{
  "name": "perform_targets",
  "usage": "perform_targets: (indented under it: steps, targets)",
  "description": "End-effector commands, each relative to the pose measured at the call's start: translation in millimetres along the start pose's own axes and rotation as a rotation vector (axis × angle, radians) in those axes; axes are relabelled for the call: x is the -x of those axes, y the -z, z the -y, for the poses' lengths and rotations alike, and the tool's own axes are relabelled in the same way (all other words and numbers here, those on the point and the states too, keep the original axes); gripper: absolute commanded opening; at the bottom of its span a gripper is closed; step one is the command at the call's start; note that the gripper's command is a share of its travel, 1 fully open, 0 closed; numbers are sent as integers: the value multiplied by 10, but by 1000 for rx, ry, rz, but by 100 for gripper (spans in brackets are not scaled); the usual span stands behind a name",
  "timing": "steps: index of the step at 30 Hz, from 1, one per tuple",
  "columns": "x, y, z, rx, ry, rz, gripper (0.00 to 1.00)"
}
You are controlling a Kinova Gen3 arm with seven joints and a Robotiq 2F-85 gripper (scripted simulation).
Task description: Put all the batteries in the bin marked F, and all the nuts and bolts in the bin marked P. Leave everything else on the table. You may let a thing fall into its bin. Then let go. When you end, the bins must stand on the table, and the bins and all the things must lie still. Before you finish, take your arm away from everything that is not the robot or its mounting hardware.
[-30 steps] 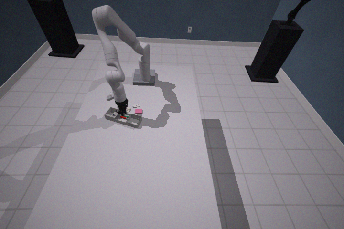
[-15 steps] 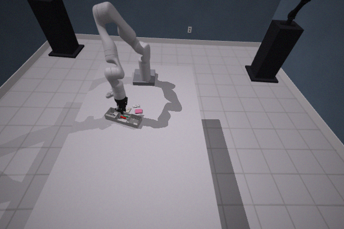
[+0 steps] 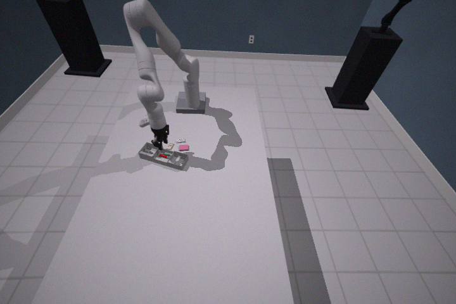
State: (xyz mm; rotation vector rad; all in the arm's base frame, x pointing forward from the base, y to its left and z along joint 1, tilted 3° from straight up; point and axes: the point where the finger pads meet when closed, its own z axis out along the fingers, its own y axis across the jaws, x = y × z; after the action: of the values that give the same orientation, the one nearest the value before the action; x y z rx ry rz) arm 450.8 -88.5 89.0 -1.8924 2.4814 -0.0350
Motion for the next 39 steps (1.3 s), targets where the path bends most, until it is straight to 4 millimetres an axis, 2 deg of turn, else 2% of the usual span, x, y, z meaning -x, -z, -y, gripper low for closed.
perform_targets:
  steps: [1, 28, 39]
  targets:
    - [-20, 153, 44, -16, -4, -2, 100]
    - [-18, 1142, 28, -16, -4, -2, 100]
    - [-18, 1142, 29, -16, -4, -2, 100]
